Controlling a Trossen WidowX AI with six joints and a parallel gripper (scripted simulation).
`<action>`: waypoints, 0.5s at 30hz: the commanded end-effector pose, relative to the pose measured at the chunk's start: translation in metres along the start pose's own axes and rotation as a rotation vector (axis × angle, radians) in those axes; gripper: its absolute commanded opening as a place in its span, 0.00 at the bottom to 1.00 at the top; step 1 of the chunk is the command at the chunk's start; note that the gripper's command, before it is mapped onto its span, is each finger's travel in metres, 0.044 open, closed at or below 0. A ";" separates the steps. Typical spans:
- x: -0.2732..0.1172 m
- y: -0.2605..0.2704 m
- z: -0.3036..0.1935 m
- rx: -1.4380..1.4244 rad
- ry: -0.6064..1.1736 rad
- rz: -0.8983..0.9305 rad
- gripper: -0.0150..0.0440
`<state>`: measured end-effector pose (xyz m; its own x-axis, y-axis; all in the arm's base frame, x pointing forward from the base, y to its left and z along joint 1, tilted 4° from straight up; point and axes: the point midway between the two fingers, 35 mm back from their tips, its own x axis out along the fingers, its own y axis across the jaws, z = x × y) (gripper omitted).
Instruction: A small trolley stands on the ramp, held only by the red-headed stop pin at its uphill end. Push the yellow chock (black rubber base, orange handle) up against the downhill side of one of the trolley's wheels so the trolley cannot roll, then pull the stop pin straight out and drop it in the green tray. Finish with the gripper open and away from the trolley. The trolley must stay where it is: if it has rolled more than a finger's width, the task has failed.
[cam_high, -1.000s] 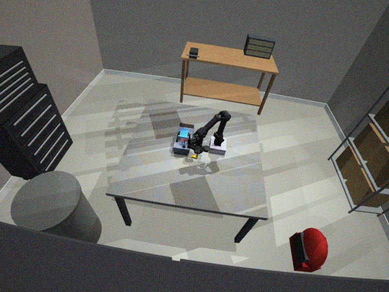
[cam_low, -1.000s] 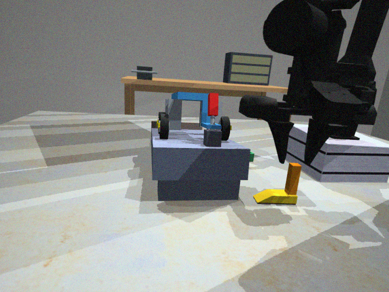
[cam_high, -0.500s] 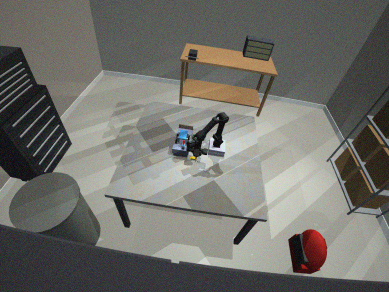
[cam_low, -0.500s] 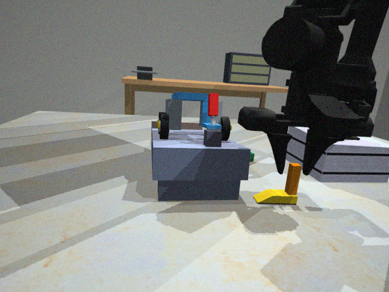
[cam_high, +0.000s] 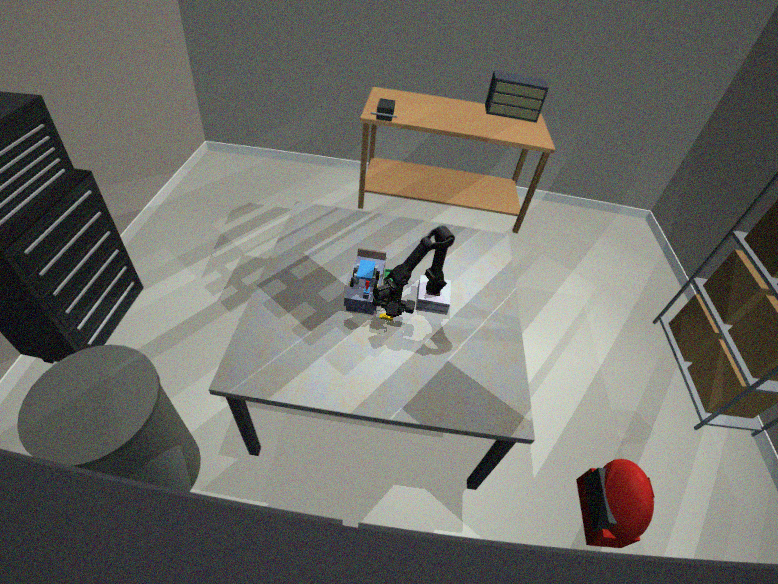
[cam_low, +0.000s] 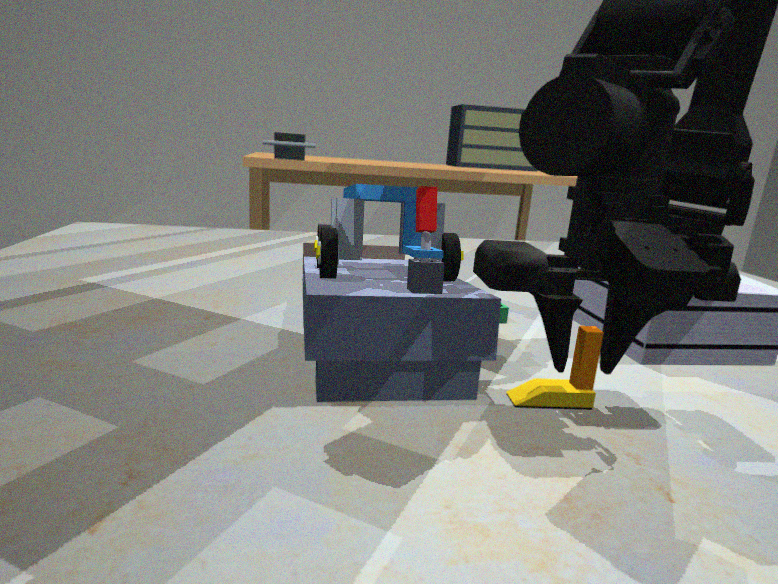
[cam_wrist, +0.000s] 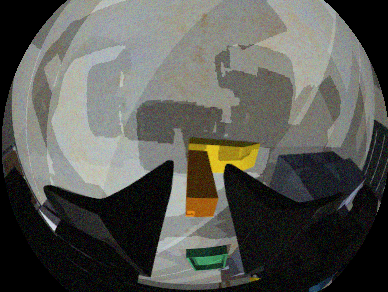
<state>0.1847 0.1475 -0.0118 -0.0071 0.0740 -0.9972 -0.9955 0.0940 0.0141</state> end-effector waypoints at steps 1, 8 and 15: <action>-0.001 0.000 0.000 0.000 -0.001 -0.001 0.44; -0.001 0.000 0.000 0.000 -0.001 -0.001 0.33; -0.012 -0.001 0.001 0.002 -0.002 0.002 0.25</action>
<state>0.1843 0.1468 -0.0075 -0.0110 0.0717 -0.9974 -0.9953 0.0952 0.0178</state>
